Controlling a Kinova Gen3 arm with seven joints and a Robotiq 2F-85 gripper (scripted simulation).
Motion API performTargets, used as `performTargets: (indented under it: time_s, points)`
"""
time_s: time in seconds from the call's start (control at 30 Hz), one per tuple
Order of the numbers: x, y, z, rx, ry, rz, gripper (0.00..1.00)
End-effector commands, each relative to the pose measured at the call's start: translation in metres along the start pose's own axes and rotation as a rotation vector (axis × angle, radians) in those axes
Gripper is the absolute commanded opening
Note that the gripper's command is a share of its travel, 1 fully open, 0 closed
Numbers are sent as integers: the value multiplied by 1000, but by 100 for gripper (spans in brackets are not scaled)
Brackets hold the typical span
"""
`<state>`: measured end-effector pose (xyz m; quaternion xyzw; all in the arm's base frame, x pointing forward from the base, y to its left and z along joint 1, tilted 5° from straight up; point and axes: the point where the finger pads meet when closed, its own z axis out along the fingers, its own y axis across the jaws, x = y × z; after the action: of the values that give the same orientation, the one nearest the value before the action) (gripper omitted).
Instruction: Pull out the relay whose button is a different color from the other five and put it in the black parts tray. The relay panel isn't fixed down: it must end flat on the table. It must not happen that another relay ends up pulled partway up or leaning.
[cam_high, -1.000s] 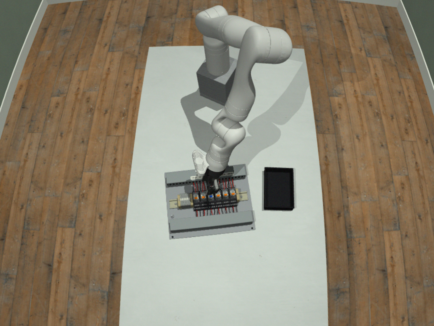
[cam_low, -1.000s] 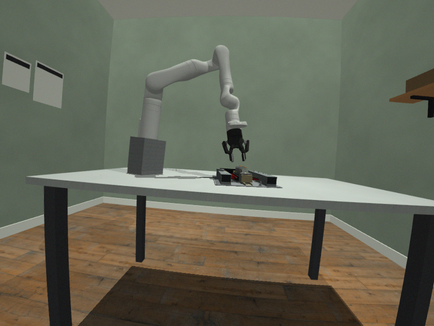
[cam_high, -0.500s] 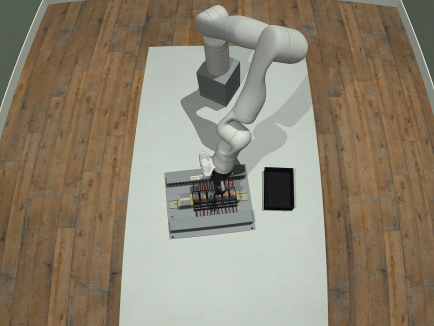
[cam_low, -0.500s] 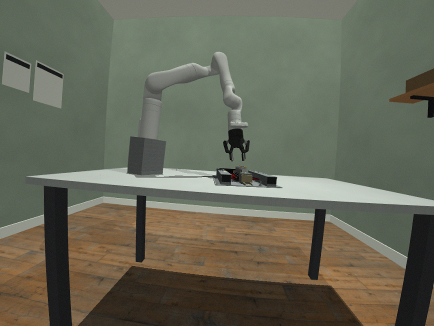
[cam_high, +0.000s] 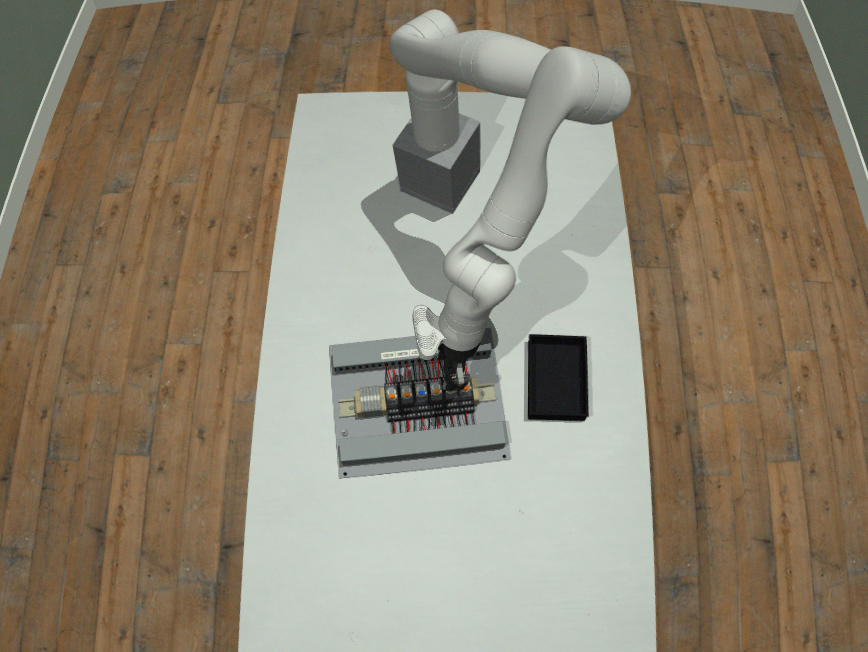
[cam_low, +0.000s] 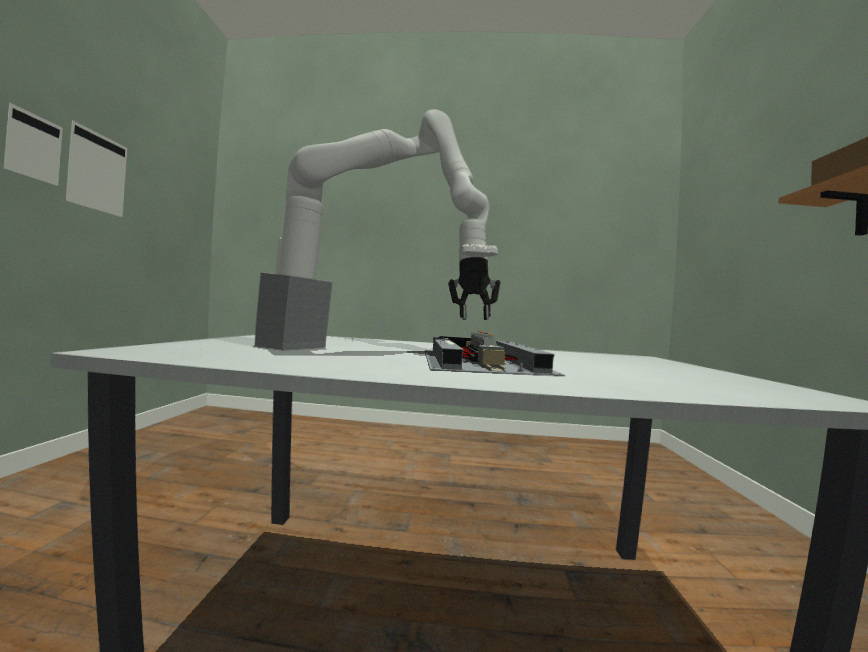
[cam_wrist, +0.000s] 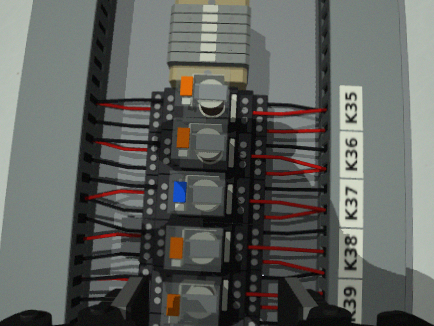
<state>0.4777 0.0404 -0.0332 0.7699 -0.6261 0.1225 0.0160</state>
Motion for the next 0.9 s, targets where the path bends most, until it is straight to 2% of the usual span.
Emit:
performTargets:
  time_s: [0.0,0.87]
  points:
    - [-6,-2,-3,-5,-11,6,61]
    - [-51,-13,-22,-39,-92,32,61]
